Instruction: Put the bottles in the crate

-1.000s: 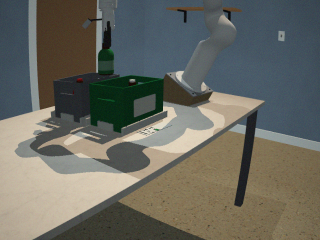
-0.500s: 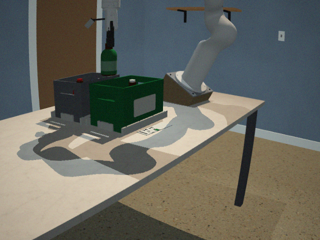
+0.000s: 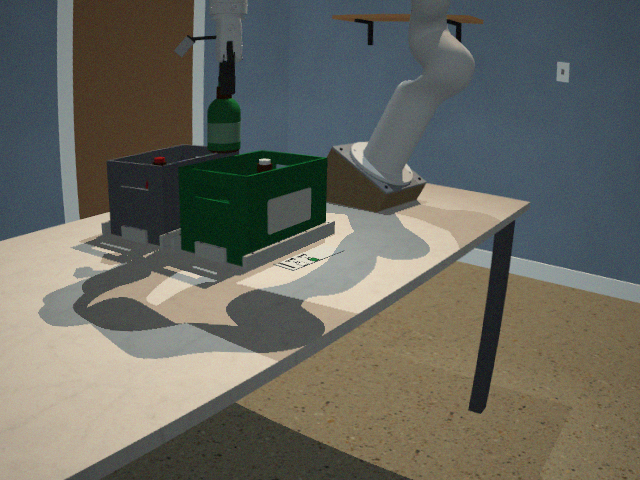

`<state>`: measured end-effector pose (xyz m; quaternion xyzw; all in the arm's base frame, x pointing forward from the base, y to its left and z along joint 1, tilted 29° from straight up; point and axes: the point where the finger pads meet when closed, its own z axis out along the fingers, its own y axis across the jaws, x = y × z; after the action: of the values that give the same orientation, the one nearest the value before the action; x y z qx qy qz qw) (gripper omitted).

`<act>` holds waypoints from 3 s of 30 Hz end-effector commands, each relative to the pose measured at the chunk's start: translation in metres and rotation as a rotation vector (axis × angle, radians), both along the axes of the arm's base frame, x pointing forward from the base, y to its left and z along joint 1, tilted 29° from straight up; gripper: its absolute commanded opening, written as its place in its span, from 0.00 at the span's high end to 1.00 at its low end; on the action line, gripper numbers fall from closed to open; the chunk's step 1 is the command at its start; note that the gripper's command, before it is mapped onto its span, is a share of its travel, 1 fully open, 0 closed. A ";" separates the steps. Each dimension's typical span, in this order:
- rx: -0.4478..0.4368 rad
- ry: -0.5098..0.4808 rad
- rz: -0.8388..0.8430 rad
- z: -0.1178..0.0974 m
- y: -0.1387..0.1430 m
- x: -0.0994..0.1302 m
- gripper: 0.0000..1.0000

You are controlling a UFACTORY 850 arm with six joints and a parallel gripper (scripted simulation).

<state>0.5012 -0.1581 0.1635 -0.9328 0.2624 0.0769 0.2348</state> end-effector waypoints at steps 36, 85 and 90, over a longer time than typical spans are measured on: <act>-0.001 -0.002 0.000 0.027 0.048 0.005 1.00; -0.001 -0.002 0.000 0.024 0.050 0.003 1.00; -0.001 -0.002 0.000 0.019 0.052 0.003 1.00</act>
<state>0.5033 -0.1069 0.1850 -0.9328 0.2624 0.0769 0.2347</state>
